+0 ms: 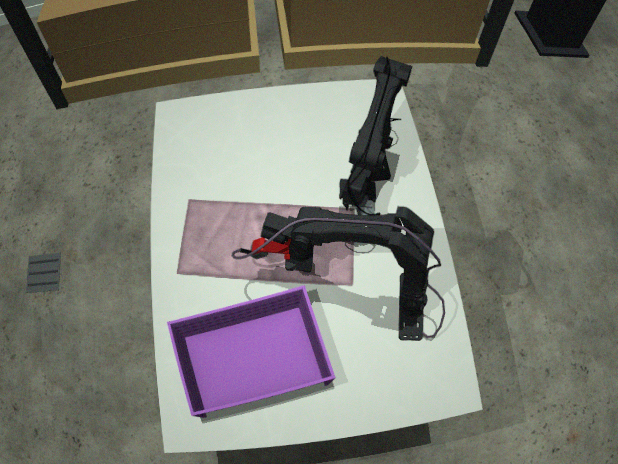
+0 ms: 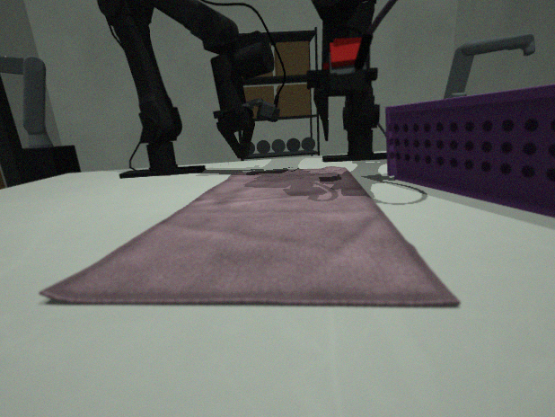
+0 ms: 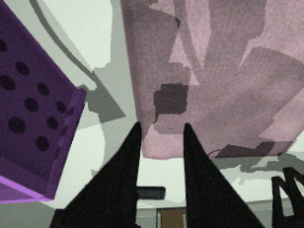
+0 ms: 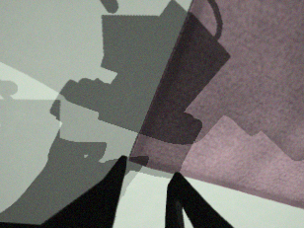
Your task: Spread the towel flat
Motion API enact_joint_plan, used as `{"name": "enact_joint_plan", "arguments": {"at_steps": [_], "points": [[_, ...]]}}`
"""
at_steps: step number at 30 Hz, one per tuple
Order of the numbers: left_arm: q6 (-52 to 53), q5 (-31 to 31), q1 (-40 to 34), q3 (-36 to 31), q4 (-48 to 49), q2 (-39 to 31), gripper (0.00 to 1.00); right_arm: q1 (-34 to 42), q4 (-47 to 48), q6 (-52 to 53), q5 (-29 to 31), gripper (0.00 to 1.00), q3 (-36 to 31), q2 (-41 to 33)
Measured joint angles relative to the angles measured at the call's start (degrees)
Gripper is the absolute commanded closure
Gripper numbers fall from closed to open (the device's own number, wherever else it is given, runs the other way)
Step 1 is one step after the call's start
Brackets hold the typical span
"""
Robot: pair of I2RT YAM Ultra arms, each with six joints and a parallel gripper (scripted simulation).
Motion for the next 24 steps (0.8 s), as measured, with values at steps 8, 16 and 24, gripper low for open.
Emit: {"name": "enact_joint_plan", "arguments": {"at_steps": [8, 16, 24], "points": [[-1.4, -0.2, -1.5, -17.6, 4.1, -13.2, 0.66, 0.0, 0.0, 0.0, 0.0, 0.66, 0.0, 0.0], [-3.0, -0.4, -3.2, -28.7, 6.5, -23.6, 0.66, 0.0, 0.0, 0.0, 0.0, 0.66, 0.0, 0.0], [-4.7, -0.6, -4.8, -34.5, 5.7, -30.8, 0.66, 0.0, 0.0, 0.0, 0.0, 0.66, 0.0, 0.0]]}}
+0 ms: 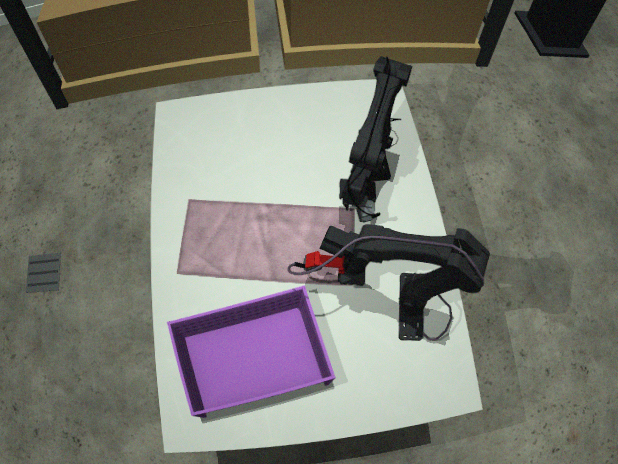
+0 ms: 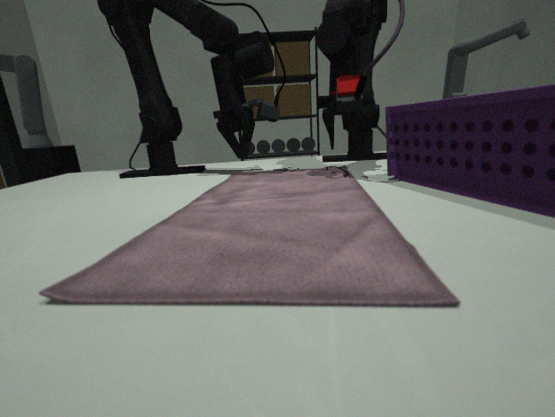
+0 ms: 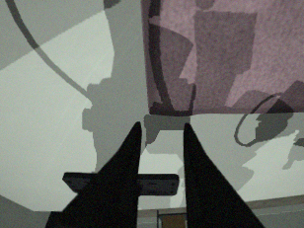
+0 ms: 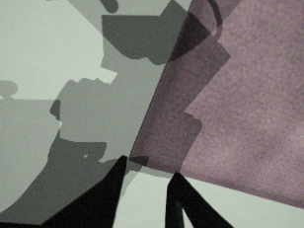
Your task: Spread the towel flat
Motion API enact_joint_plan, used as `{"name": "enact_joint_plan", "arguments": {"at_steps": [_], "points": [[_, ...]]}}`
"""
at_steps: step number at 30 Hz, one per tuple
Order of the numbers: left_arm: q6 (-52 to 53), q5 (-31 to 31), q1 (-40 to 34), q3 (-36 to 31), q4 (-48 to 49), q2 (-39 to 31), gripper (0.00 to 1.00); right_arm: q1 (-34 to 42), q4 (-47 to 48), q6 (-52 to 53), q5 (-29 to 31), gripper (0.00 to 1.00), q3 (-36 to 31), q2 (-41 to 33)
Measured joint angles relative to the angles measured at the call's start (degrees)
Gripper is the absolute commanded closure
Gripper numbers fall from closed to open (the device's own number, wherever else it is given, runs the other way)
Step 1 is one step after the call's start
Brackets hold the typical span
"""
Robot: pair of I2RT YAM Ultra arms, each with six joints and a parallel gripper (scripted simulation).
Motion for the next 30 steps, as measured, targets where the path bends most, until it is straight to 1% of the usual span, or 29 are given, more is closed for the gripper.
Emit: {"name": "enact_joint_plan", "arguments": {"at_steps": [10, 13, 21, 30], "points": [[-0.4, -0.1, 0.0, -0.5, 0.9, -0.1, 0.66, -0.9, 0.4, -0.5, 0.0, 0.66, 0.0, 0.1], [-0.5, -0.2, -0.1, -2.4, 2.3, 0.0, 0.66, -0.9, 2.0, -0.6, 0.1, 0.66, -0.3, 1.0], [-0.6, -0.2, -0.3, -7.4, 8.2, 3.8, 0.66, 0.8, 7.5, 0.3, 0.1, 0.66, -5.1, 4.3], [-0.6, -0.2, -0.3, -7.7, 11.4, 4.0, 0.66, -0.3, 10.6, -0.1, 0.1, 0.66, -5.2, 4.4]]}}
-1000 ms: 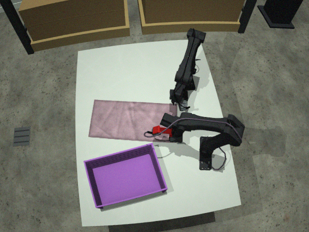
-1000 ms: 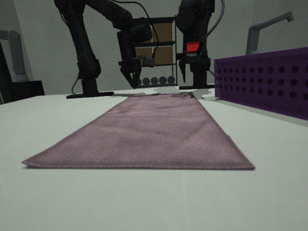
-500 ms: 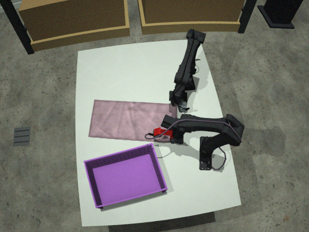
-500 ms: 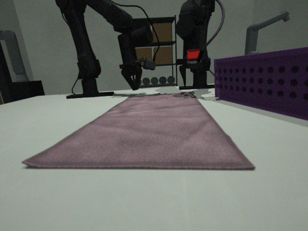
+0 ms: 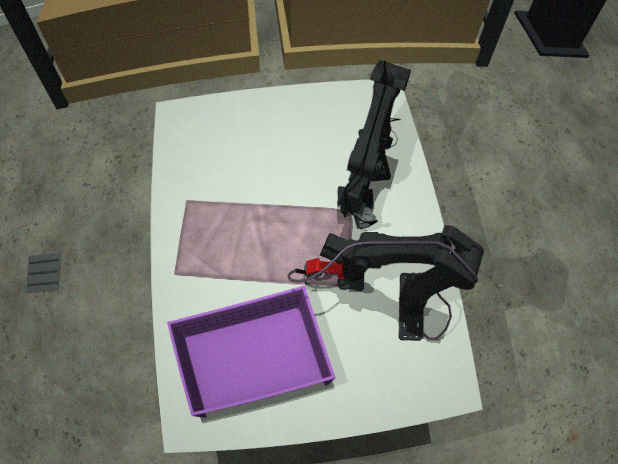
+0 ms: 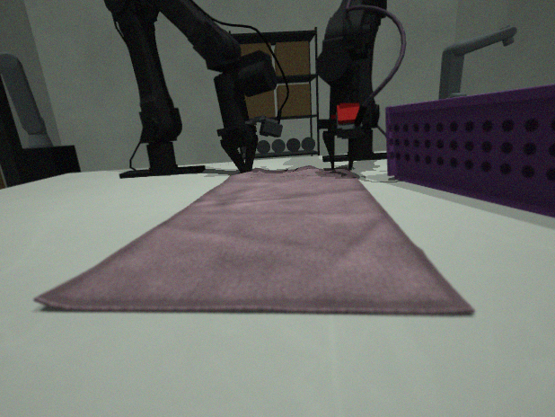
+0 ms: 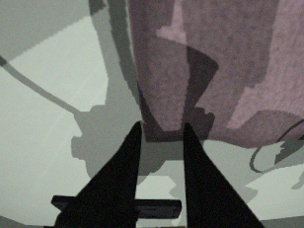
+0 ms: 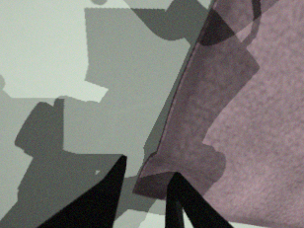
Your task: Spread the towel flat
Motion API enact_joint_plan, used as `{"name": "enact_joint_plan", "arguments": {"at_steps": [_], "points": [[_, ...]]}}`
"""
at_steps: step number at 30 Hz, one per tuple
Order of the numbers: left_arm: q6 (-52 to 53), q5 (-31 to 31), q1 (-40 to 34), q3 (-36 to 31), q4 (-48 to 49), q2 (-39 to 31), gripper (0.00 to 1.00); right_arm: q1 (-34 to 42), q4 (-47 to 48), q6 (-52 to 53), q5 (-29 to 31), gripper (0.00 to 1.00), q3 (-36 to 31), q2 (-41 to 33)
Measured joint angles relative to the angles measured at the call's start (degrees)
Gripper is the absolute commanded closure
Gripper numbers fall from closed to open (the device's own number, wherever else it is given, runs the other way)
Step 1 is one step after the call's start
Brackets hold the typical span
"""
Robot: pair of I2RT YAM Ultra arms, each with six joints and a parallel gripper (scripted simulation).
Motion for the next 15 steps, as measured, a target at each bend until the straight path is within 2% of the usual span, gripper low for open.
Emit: {"name": "enact_joint_plan", "arguments": {"at_steps": [12, 13, 15], "points": [[0.0, 0.0, 0.0, -0.1, 0.3, 0.0, 0.66, -2.6, 1.2, -2.6, -1.2, 0.66, -0.1, 0.2], [0.0, 0.0, 0.0, -0.1, 0.3, 0.0, 0.73, -2.6, 1.2, -2.6, -1.2, 0.66, -0.1, 0.2], [0.0, 0.1, 0.0, -0.1, 0.7, 0.0, 0.73, -2.6, 1.2, -2.8, -1.2, 0.66, -0.1, 0.2]]}}
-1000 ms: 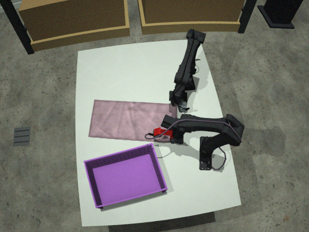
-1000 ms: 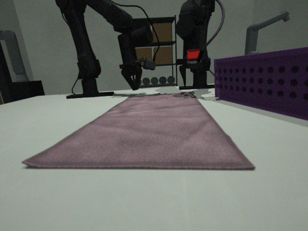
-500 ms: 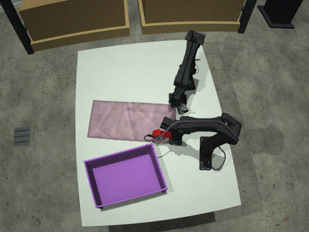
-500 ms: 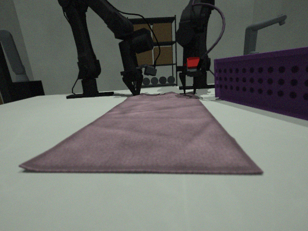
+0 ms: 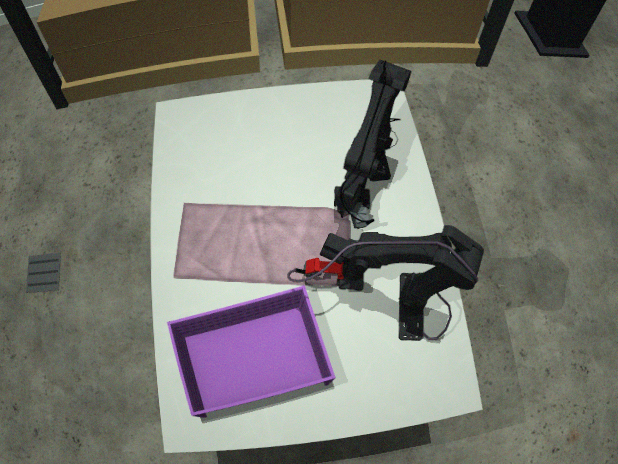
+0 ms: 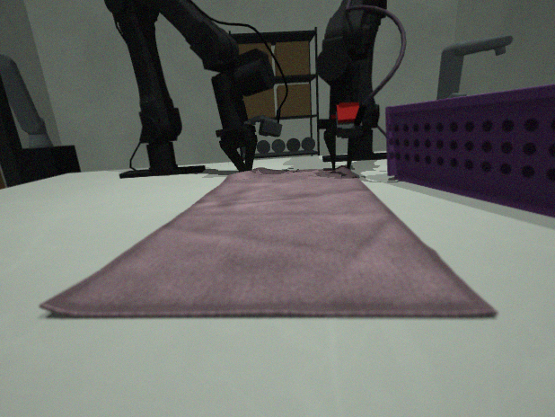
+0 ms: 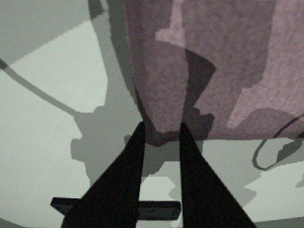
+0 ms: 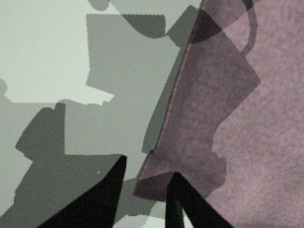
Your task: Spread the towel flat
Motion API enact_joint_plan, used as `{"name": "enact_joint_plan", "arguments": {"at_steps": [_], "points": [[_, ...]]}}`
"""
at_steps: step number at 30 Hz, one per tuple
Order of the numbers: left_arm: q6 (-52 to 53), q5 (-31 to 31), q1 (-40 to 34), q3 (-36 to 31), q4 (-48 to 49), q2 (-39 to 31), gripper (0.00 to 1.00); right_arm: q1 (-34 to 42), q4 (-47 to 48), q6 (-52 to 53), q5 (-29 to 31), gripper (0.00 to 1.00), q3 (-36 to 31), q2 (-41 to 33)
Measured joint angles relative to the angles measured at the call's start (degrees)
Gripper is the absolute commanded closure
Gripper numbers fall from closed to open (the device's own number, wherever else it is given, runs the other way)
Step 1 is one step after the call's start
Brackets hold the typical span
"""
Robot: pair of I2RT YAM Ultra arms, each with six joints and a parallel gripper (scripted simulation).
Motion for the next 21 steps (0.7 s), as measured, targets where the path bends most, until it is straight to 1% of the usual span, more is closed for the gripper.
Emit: {"name": "enact_joint_plan", "arguments": {"at_steps": [1, 3, 4, 6, 7, 11, 12, 21], "points": [[0.0, 0.0, 0.0, 0.0, 0.2, 0.0, 0.81, 0.0, 0.0, 0.0, 0.0, 0.76, 0.0, 0.0], [-0.2, 0.0, -0.3, -0.1, 0.6, 0.0, 0.81, -0.1, 0.4, -0.1, 0.4, 0.76, 0.0, 0.0], [-0.3, 0.0, -0.5, -0.1, 0.7, 0.0, 0.89, -0.2, 0.4, -0.1, 0.4, 0.85, 0.0, 0.1], [-0.7, 0.0, -1.0, -0.1, 1.0, 0.0, 0.89, -0.4, 0.8, -0.3, 0.7, 0.85, 0.0, 0.2], [-0.9, -0.1, -1.2, -0.1, 1.1, 0.0, 0.98, -0.6, 0.9, -0.4, 0.7, 0.95, 0.0, 0.2], [-1.7, -0.5, -2.0, 0.3, 1.3, 0.6, 0.98, -1.4, 1.4, -1.0, 0.8, 0.95, 0.7, 1.0], [-1.8, -0.5, -2.0, 0.3, 1.3, 0.6, 0.99, -1.4, 1.4, -1.1, 0.8, 1.0, 0.7, 1.0], [-1.9, -0.5, -1.6, 0.3, 1.4, 0.6, 1.0, -1.2, 1.4, -1.3, 1.2, 1.0, 1.4, 1.7]]}}
